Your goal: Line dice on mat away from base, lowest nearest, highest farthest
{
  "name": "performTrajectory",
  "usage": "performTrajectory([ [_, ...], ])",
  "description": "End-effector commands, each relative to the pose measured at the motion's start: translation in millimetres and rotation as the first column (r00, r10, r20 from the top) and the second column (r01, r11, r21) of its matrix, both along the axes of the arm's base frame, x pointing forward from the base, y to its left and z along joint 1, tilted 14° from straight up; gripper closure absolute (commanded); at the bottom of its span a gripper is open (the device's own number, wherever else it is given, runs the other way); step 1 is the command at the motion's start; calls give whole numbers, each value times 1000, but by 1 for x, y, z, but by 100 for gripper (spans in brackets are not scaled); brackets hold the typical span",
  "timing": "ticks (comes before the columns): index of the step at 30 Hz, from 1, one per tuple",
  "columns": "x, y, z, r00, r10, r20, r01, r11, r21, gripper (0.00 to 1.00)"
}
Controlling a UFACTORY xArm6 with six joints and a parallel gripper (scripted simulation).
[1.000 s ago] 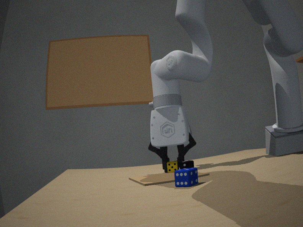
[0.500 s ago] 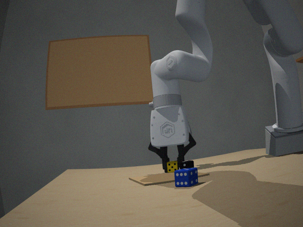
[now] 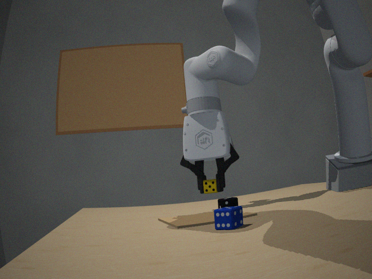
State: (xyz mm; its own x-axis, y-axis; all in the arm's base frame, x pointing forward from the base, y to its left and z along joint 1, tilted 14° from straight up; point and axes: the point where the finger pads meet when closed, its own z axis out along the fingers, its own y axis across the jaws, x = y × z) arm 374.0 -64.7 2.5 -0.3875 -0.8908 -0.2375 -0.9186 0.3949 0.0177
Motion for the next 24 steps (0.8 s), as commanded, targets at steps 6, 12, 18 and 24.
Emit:
performTrajectory([
  [6,-3,-12,57,1000,1,-3,-1,1000,-1,73],
  [12,-3,-12,57,1000,1,-3,-1,1000,-1,73],
  [18,-3,-12,57,1000,-2,-3,2,1000,-1,73],
  [24,2,0,61,994,-108,-29,109,994,5,73],
])
